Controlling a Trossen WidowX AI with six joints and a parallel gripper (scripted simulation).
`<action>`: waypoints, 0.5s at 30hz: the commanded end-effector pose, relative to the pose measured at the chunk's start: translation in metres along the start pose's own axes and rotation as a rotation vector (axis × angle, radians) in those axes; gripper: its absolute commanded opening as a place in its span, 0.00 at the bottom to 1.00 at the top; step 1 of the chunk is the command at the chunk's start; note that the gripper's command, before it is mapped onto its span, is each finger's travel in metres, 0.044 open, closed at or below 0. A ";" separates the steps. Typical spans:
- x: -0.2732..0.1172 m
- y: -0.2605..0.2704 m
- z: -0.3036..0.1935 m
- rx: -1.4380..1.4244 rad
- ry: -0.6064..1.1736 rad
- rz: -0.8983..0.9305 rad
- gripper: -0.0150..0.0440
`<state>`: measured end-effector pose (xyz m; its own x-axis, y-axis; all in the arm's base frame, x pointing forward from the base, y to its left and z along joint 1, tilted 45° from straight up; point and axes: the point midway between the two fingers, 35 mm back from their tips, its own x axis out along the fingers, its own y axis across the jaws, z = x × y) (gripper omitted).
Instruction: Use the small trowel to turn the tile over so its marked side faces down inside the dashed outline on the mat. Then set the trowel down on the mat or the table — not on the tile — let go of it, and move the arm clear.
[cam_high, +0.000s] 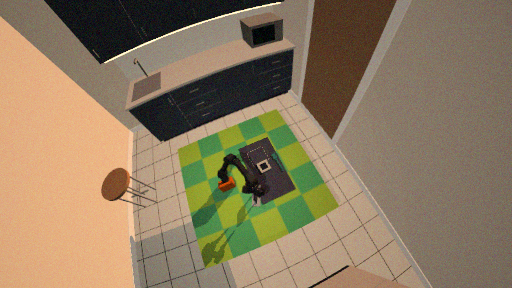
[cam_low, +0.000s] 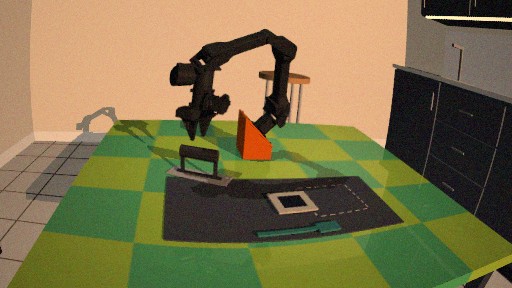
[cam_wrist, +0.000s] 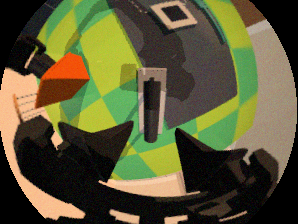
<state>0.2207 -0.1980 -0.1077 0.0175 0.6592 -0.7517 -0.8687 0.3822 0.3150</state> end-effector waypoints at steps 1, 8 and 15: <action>0.003 0.001 -0.002 0.119 -0.008 -0.029 0.76; 0.009 0.001 -0.006 0.351 -0.023 -0.093 0.76; 0.014 0.002 -0.010 0.584 -0.054 -0.153 0.76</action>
<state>0.2155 -0.1963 -0.1216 0.1366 0.6027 -0.7862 -0.5203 0.7190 0.4609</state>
